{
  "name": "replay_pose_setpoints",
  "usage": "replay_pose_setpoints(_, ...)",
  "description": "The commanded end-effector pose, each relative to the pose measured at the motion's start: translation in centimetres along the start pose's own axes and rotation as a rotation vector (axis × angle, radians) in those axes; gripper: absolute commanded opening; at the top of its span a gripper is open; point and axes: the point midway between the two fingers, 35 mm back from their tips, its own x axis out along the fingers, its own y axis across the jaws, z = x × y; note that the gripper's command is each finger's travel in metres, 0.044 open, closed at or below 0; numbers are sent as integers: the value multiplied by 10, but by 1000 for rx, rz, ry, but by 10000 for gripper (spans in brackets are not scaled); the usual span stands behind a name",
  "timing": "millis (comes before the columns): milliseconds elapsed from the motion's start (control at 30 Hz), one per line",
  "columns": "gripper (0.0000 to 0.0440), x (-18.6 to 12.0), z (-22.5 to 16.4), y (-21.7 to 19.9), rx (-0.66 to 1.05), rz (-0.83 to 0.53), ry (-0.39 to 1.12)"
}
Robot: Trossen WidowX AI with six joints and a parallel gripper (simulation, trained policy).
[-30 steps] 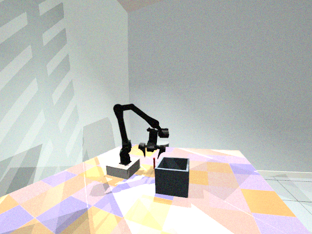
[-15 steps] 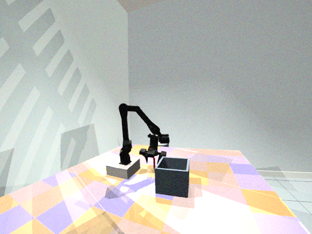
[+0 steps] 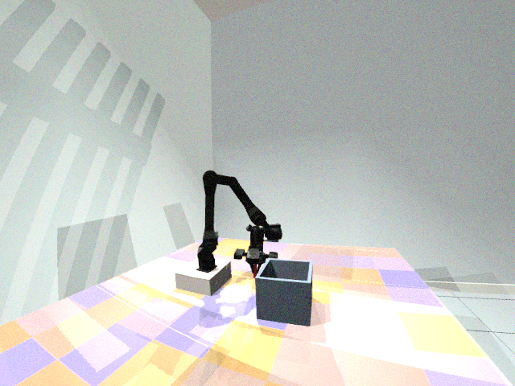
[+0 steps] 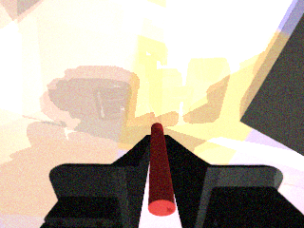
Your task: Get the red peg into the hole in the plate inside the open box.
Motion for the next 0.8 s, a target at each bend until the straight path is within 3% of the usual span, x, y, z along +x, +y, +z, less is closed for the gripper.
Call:
replay_pose_setpoints(0, 0, -4, -5, 5, 2, 19, 21)
replay_pose_setpoints(767, 0, -72, -23, 41, 34, 211, 126)
